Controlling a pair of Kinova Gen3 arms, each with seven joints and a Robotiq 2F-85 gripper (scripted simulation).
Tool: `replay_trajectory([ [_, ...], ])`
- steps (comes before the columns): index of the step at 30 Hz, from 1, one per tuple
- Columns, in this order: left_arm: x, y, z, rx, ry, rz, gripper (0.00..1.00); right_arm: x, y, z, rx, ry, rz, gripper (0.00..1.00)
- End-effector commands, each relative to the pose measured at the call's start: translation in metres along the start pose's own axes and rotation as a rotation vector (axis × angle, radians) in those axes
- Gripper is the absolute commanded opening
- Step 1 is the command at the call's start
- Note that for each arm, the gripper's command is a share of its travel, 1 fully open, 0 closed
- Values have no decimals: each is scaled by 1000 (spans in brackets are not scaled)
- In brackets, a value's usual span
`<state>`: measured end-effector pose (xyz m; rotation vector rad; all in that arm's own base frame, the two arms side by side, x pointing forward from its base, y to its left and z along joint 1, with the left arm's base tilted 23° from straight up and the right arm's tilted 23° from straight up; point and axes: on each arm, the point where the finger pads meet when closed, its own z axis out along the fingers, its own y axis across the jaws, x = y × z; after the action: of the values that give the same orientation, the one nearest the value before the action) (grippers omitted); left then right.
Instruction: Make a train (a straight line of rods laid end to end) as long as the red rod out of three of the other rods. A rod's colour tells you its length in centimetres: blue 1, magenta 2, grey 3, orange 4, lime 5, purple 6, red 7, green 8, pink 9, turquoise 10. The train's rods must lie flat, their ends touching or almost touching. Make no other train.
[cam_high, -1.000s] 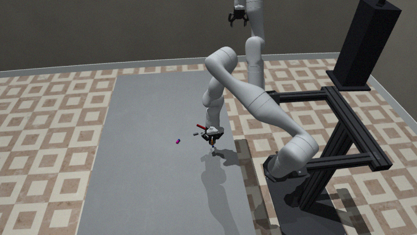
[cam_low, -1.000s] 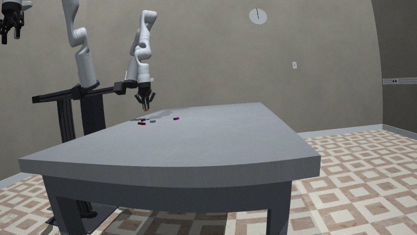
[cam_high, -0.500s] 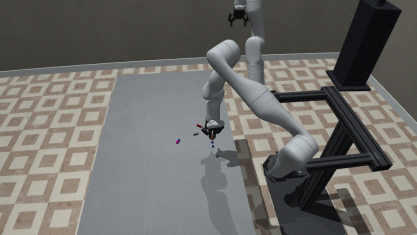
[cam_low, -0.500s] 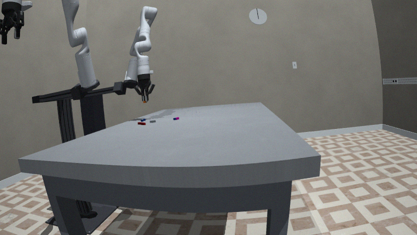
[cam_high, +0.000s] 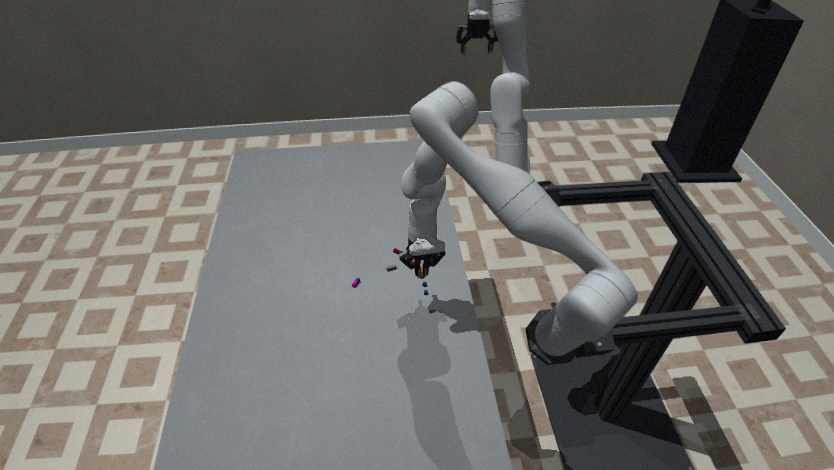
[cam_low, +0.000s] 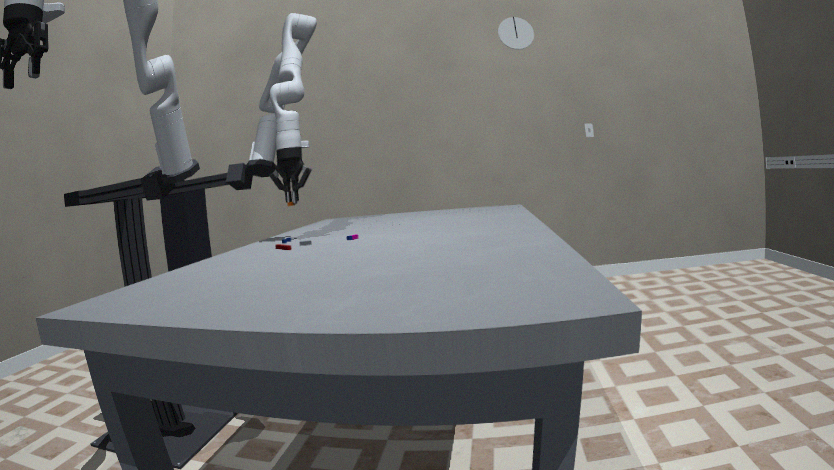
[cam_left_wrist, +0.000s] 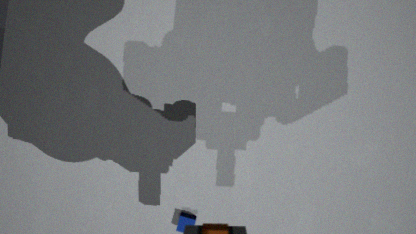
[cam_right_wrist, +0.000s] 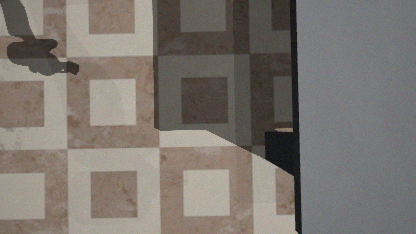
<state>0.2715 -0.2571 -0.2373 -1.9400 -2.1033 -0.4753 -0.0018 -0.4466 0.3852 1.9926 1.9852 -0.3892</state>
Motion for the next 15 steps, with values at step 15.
replay_trajectory([
  [15, -49, 77, 1, -7, -14, 311, 175, 0, 0, -1, 0, -1, 0, 1000],
])
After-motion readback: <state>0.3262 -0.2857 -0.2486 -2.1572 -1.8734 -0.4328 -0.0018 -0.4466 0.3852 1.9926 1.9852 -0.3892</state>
